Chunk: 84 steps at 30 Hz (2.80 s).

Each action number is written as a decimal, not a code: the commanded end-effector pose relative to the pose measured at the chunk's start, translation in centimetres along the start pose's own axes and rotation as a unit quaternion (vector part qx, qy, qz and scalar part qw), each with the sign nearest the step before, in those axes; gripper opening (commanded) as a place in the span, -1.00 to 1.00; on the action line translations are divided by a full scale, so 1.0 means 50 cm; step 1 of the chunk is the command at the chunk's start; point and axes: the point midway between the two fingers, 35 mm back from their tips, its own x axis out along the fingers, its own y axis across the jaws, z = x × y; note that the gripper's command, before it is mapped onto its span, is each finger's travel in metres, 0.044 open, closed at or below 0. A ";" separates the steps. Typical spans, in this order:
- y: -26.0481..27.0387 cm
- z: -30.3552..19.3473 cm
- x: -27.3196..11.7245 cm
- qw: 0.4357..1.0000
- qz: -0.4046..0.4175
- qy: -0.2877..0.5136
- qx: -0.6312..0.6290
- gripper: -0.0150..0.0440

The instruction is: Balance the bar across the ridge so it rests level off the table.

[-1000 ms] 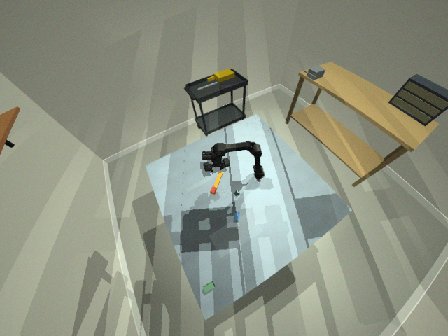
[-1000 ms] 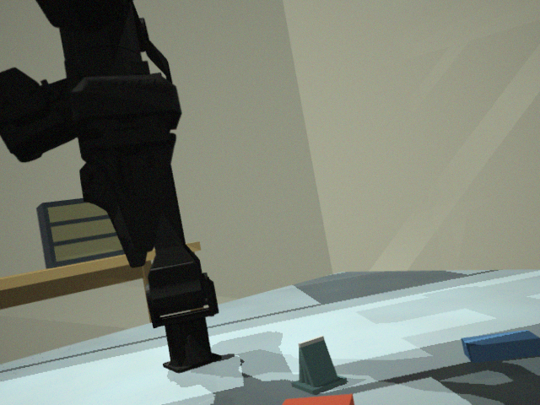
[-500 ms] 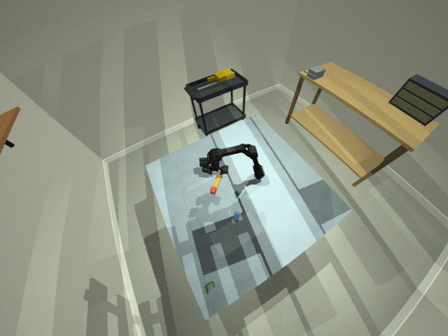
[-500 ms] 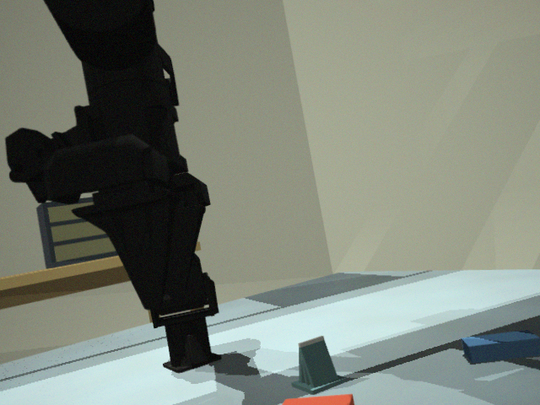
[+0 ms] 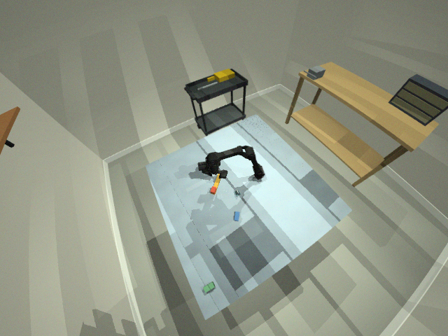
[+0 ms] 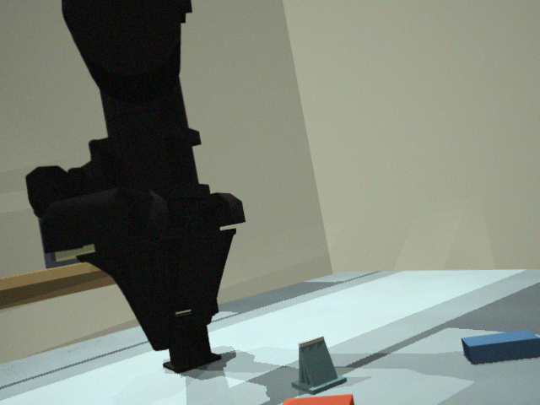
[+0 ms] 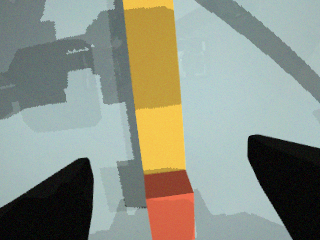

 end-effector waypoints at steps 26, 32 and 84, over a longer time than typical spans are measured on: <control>-0.004 0.004 0.183 1.000 -0.003 -0.004 0.003 0.58; -0.005 0.004 0.195 1.000 -0.003 -0.004 0.003 0.58; 0.002 0.000 0.053 1.000 -0.003 -0.004 0.003 -0.49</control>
